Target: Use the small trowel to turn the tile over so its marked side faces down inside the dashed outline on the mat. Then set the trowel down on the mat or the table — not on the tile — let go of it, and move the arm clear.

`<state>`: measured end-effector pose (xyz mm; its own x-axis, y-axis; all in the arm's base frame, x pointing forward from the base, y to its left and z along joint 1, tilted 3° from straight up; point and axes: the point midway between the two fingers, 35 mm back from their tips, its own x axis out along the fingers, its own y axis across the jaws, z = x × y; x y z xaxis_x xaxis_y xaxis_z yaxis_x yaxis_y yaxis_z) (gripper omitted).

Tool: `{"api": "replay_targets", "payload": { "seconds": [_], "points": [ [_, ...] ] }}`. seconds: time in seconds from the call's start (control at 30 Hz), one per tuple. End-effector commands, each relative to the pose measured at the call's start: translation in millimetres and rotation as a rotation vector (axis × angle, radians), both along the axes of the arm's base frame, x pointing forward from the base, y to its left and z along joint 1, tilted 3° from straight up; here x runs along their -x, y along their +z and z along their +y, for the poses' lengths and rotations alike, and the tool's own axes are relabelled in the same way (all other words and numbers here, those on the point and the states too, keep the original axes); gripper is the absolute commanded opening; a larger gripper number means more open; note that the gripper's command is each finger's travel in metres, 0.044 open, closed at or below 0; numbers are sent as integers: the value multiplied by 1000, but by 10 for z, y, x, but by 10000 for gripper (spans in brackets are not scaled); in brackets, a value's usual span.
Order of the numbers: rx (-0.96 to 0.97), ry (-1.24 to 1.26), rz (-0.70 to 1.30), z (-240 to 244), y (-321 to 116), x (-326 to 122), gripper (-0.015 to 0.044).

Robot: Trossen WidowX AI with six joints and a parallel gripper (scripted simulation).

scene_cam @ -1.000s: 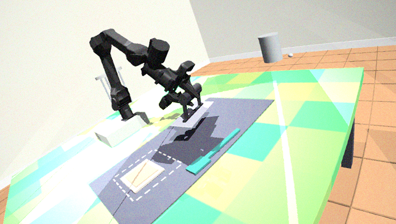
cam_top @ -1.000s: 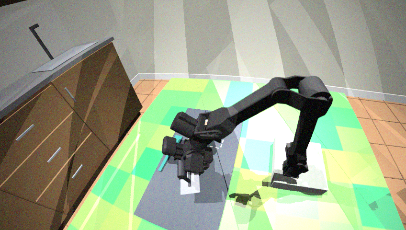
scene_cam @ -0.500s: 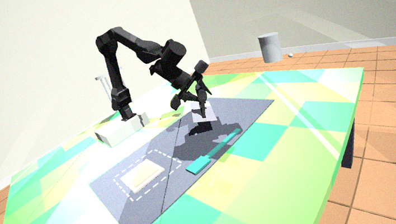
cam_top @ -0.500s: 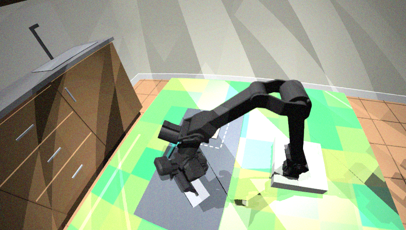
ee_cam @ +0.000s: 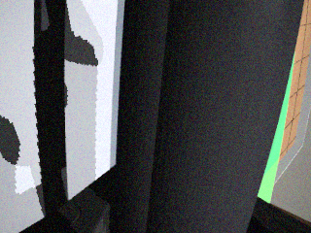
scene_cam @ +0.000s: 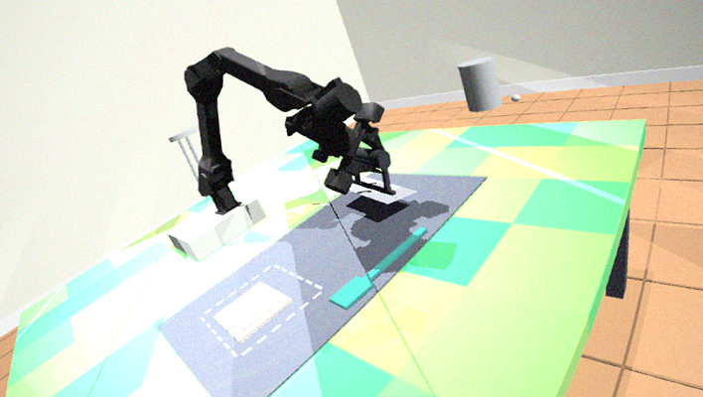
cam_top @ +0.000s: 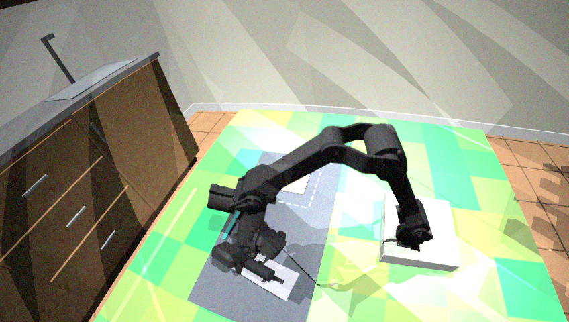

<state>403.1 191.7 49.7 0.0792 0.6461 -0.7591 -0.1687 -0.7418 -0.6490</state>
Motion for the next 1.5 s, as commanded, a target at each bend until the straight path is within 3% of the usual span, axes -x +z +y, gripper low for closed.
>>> {"api": "replay_targets", "payload": {
  "seconds": [0.0, 0.27, 1.27, 1.47],
  "points": [
    [-54, 106, -6, 127, -3, 23, 0],
    [-176, 297, -31, 352, 11, 83, 0],
    [-174, 300, -32, 361, -359, 72, 0],
    [-174, 300, -32, 361, -359, 72, 157]
  ]
}}
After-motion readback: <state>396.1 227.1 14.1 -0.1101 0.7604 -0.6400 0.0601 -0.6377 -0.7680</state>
